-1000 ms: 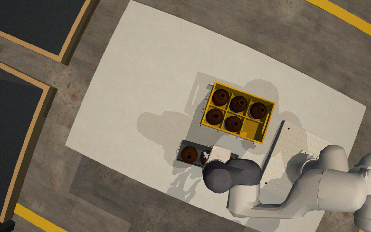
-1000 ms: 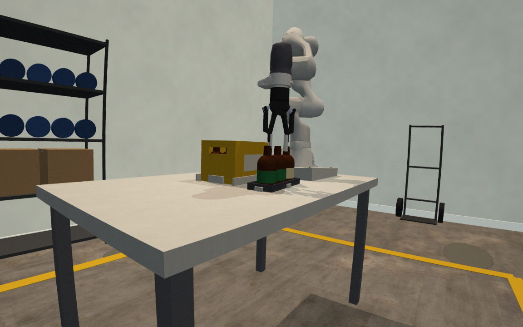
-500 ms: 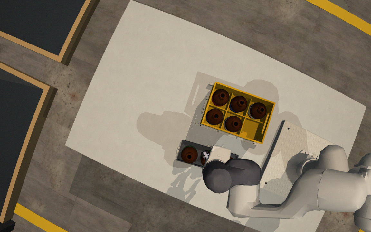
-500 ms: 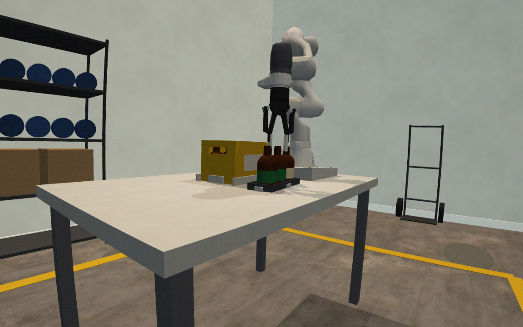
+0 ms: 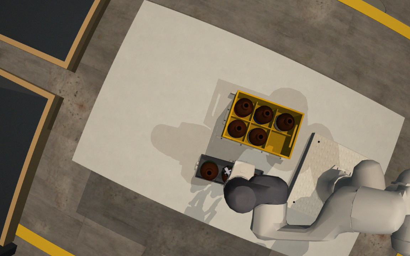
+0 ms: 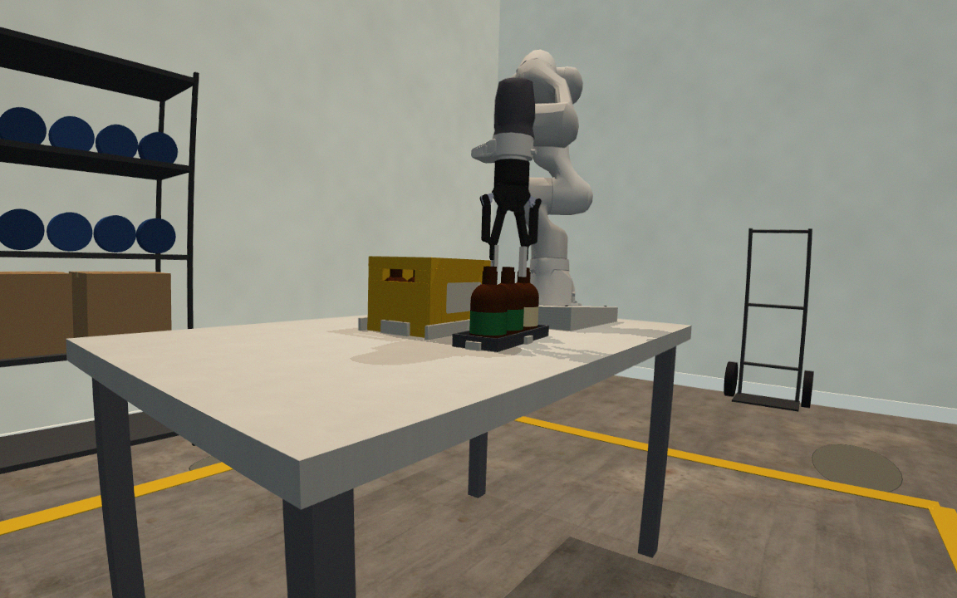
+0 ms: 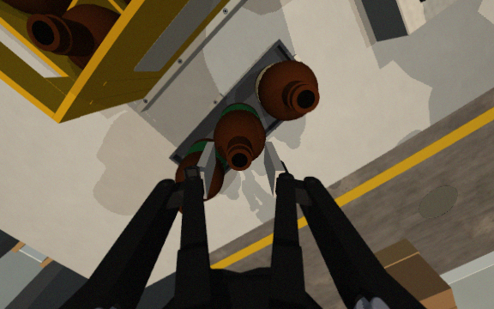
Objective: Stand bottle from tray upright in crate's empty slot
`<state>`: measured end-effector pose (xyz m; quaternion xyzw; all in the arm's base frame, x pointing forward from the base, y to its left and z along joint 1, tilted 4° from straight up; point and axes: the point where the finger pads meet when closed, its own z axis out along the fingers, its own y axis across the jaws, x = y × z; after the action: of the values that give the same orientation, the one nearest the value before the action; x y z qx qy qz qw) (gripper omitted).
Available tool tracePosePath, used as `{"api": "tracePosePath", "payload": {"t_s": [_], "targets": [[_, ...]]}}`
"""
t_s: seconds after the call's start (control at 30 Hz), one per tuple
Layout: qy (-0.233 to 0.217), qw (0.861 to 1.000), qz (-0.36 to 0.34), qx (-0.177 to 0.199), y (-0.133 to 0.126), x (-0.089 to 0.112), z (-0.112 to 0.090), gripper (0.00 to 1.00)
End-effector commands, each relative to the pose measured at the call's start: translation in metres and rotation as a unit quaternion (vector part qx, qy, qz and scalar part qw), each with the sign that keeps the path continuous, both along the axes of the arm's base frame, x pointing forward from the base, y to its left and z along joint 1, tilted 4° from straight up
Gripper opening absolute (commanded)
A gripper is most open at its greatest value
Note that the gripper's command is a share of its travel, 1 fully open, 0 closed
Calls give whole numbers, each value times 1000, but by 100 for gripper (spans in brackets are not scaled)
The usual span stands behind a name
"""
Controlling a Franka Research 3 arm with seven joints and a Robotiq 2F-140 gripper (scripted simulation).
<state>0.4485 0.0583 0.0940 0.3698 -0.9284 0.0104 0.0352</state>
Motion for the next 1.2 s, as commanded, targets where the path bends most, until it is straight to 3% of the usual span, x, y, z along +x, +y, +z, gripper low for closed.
{"api": "tracePosePath", "payload": {"t_s": [0.0, 0.13, 0.17, 1.17], "targets": [[1, 1000, -1, 1, -2, 0, -1, 38], [1, 1000, -1, 1, -2, 0, -1, 38], [1, 1000, -1, 1, -2, 0, -1, 0], [1, 1000, -1, 1, -2, 0, -1, 0]]}}
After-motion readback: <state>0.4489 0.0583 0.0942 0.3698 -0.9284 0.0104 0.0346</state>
